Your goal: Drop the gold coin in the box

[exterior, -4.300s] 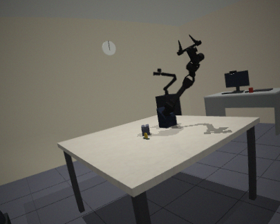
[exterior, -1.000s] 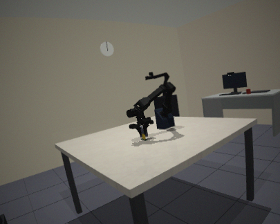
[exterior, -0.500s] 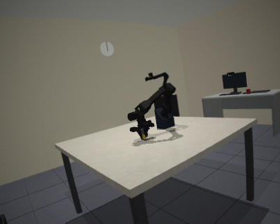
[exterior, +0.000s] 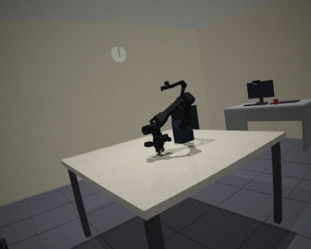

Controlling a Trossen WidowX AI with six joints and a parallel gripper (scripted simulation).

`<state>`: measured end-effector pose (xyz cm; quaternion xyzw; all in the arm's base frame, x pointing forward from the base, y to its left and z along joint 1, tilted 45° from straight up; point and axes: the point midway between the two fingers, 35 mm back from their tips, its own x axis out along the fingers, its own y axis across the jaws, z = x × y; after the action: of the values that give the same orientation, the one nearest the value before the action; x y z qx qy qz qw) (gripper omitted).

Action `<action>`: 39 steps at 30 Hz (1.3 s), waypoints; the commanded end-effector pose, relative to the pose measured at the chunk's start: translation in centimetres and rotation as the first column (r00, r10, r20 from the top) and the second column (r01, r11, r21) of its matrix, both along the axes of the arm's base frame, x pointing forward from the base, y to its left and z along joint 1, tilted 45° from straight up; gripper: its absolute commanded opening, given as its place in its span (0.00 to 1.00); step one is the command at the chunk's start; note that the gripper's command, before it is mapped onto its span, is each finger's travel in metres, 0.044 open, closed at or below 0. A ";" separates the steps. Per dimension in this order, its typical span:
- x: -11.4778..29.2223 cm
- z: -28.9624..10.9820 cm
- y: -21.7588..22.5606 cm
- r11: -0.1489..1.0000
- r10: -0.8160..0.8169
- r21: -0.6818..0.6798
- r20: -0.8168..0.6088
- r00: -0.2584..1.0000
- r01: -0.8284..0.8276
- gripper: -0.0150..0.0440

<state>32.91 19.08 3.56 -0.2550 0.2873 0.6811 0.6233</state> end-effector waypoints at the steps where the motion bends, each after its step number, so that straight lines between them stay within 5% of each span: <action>1: 0.0 0.1 -0.1 1.000 -0.003 0.000 -0.004 1.000 0.003 0.25; 39: 0.9 6.6 -6.7 1.000 -0.003 -0.003 -0.004 1.000 0.003 0.25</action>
<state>33.81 12.68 9.51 -0.2503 0.2947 0.6806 0.6223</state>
